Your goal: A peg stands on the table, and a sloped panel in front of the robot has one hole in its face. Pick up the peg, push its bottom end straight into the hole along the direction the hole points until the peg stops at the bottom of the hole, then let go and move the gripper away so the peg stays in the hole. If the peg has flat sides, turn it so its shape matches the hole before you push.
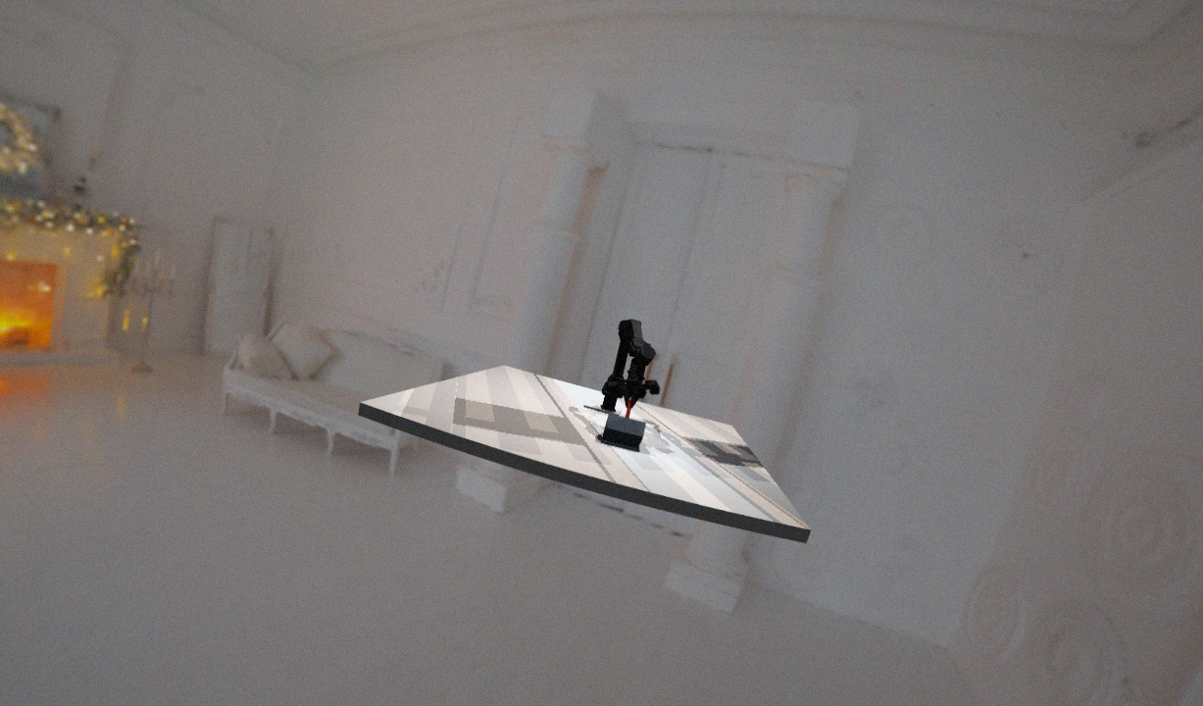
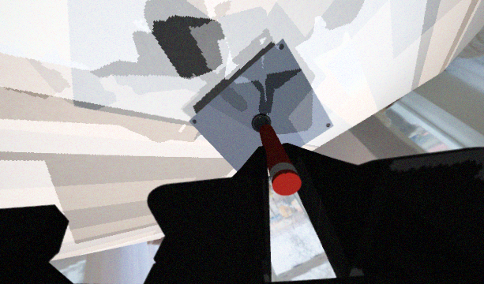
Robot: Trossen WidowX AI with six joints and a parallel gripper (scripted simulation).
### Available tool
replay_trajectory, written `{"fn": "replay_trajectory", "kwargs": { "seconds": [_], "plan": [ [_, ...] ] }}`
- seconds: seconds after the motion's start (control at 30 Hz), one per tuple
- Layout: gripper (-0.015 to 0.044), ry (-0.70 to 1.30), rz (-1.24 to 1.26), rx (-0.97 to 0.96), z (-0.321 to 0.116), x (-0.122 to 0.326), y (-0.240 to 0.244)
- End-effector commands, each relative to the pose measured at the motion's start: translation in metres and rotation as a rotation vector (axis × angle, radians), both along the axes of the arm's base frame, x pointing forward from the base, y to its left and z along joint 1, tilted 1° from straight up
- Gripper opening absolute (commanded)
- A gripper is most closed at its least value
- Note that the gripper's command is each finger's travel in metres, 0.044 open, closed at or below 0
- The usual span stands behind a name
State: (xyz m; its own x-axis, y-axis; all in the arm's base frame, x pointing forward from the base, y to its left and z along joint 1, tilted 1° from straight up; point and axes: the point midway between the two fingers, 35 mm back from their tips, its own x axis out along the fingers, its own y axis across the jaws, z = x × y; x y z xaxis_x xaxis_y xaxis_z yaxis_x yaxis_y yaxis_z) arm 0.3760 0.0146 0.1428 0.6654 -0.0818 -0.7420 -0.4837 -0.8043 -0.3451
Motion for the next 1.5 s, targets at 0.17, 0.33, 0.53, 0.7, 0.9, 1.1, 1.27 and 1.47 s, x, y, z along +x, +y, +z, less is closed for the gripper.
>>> {"fn": "replay_trajectory", "kwargs": {
  "seconds": [0.17,0.33,0.53,0.7,0.9,1.1,1.27,1.47],
  "plan": [
    [0.0,0.001,-0.004,-0.004,-0.011,0.008,-0.002],
    [0.0,0.001,-0.004,-0.004,-0.015,0.012,-0.003],
    [0.0,-0.001,-0.007,0.0,-0.011,0.009,-0.002],
    [0.0,-0.001,-0.007,0.0,-0.011,0.009,-0.002],
    [0.0,-0.001,-0.007,0.0,-0.012,0.009,-0.002],
    [0.0,-0.001,-0.007,0.0,-0.014,0.011,-0.002],
    [0.0,-0.001,-0.007,0.0,-0.017,0.012,-0.003],
    [0.0,-0.001,-0.007,0.0,-0.02,0.015,-0.003]
  ]
}}
